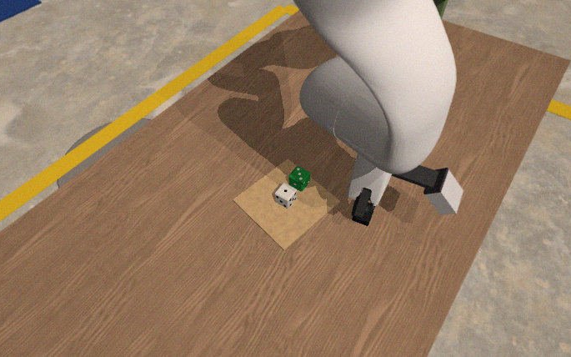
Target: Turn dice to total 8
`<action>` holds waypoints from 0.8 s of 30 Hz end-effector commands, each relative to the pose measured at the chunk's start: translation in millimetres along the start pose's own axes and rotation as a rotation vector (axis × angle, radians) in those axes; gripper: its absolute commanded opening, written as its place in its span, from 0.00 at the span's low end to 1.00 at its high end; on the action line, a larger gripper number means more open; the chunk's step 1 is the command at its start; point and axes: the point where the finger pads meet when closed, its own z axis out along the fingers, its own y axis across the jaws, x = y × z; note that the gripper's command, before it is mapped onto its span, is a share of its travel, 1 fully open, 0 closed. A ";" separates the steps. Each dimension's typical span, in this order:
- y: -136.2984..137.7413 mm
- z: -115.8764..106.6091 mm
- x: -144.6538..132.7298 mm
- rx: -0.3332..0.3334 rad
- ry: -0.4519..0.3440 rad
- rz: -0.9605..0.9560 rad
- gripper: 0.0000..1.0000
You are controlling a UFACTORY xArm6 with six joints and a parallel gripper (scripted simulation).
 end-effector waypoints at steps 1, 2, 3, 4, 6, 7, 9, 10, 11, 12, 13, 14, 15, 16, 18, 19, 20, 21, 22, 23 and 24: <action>0.5 -0.3 0.2 -0.001 0.001 0.000 0.47; 0.5 -0.3 0.2 -0.001 0.001 0.000 0.47; 0.5 -0.3 0.2 -0.001 0.001 0.000 0.47; 0.5 -0.3 0.2 -0.001 0.001 0.000 0.47; 0.5 -0.3 0.2 -0.001 0.001 0.000 0.47; 0.5 -0.3 0.2 -0.001 0.001 0.000 0.47; 0.5 -0.3 0.2 -0.001 0.001 0.000 0.47; 0.5 -0.3 0.2 -0.001 0.001 0.000 0.47; 0.5 -0.3 0.2 -0.001 0.001 0.000 0.47; 0.5 -0.3 0.2 -0.001 0.001 0.000 0.47; 0.5 -0.2 0.2 -0.001 0.001 0.000 0.47; 0.5 0.0 0.2 -0.001 0.001 0.000 0.47; 0.5 0.3 0.2 -0.001 0.001 0.000 0.47; 0.5 0.9 0.2 -0.001 0.001 0.000 0.47; 0.5 2.6 0.2 -0.001 0.001 0.000 0.47; 0.5 3.8 0.2 -0.001 0.001 0.000 0.47; 0.5 5.1 0.2 -0.001 0.001 0.000 0.47; 0.5 6.7 0.2 -0.001 0.001 0.000 0.47; 0.5 8.5 0.2 -0.001 0.001 0.000 0.47; 0.5 10.3 0.2 -0.001 0.001 0.000 0.47; 0.5 10.3 0.2 -0.001 0.001 0.000 0.47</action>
